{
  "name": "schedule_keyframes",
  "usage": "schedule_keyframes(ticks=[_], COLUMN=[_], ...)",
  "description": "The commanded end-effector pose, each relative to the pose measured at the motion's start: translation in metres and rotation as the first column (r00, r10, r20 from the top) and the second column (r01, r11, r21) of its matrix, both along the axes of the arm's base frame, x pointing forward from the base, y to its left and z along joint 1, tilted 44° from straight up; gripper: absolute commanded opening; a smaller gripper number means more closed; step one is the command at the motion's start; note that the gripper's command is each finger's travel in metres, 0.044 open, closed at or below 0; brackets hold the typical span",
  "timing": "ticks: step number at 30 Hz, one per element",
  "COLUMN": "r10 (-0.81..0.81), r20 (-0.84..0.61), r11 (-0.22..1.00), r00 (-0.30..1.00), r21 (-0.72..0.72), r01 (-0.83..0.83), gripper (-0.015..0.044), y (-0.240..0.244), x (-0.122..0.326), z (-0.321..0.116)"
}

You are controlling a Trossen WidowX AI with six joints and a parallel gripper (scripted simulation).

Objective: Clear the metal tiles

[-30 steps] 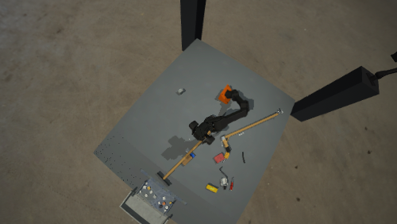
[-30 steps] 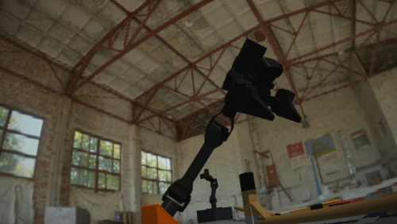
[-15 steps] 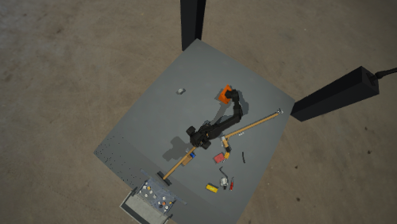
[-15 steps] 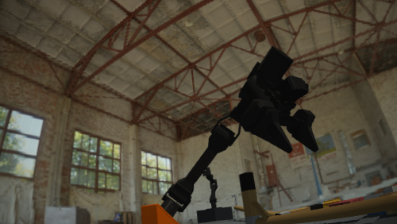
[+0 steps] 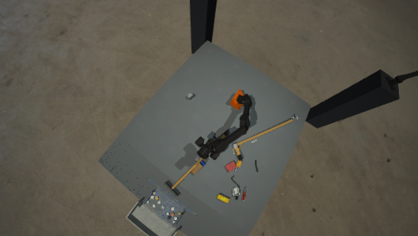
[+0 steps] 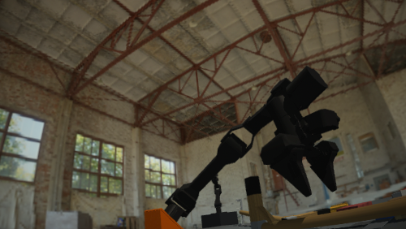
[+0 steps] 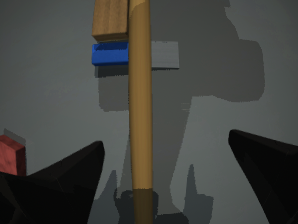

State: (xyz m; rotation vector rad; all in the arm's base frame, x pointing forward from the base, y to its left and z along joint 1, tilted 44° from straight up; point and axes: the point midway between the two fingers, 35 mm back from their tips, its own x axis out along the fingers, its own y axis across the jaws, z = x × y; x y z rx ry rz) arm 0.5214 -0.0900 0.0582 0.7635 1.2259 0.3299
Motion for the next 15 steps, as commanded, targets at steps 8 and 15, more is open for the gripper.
schedule_keyframes(ticks=[8,15], r10=[-0.026,-0.049], r20=[0.024,0.04], r11=[1.0,0.999], r00=[0.999,0.998], r21=[-0.013,-0.014], r01=[0.026,0.049], gripper=[0.044,0.044], y=[-0.012,-0.018], x=[-0.012,-0.023], z=[0.021,0.037])
